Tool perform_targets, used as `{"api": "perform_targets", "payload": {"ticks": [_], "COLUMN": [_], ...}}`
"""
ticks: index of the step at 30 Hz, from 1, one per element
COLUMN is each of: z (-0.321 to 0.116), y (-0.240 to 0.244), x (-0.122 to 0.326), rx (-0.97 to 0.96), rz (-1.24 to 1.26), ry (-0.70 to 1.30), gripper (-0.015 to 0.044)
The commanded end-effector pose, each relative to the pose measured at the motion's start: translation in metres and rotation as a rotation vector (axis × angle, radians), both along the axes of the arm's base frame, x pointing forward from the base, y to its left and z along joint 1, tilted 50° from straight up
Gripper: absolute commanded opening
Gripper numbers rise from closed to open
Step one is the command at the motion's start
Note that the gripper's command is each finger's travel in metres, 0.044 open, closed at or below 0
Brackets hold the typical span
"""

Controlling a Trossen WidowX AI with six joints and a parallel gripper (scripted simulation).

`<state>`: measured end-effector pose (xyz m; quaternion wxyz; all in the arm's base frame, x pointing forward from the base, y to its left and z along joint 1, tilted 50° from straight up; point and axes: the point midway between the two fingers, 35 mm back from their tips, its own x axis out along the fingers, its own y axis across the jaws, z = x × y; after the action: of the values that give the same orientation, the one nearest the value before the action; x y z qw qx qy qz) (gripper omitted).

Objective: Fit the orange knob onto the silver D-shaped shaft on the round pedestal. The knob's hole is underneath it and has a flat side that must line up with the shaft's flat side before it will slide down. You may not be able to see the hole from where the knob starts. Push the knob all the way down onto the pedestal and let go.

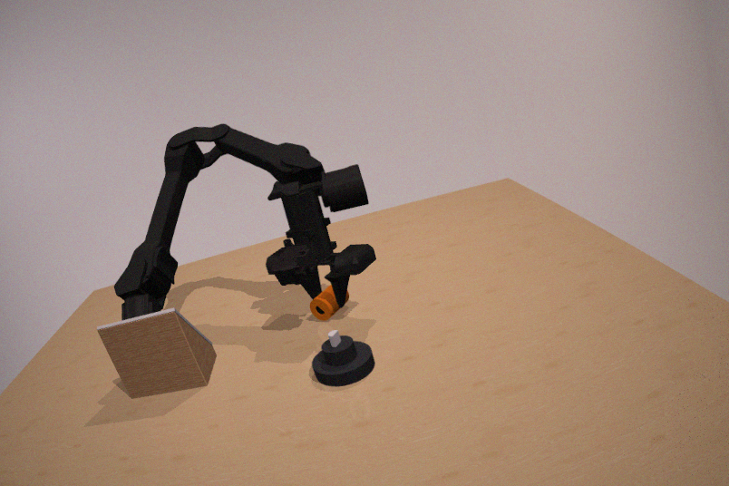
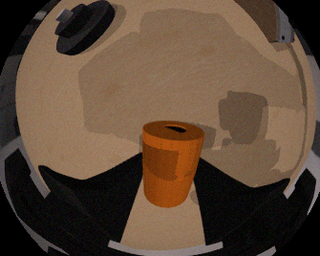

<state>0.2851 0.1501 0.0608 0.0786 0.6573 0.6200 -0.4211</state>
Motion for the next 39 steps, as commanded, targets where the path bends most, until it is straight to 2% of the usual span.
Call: {"api": "perform_targets", "payload": {"ticks": [1,4,26,33,39], "z": [-0.0033,-0.0008,-0.0008,-0.0008,0.0006], "y": [0.0013,0.0010,0.0010,0.0010,-0.0009], "x": [-0.0018,-0.0006,-0.0006,-0.0006,-0.0001], "rx": [0.002,0.000,0.000,0.000,-0.001], "rz": [-0.008,0.001,0.001,0.001,0.001], "ry": [0.010,0.002,0.002,0.002,0.002], "gripper": [0.0179,0.0258,0.0260,0.0440,0.0440]}}
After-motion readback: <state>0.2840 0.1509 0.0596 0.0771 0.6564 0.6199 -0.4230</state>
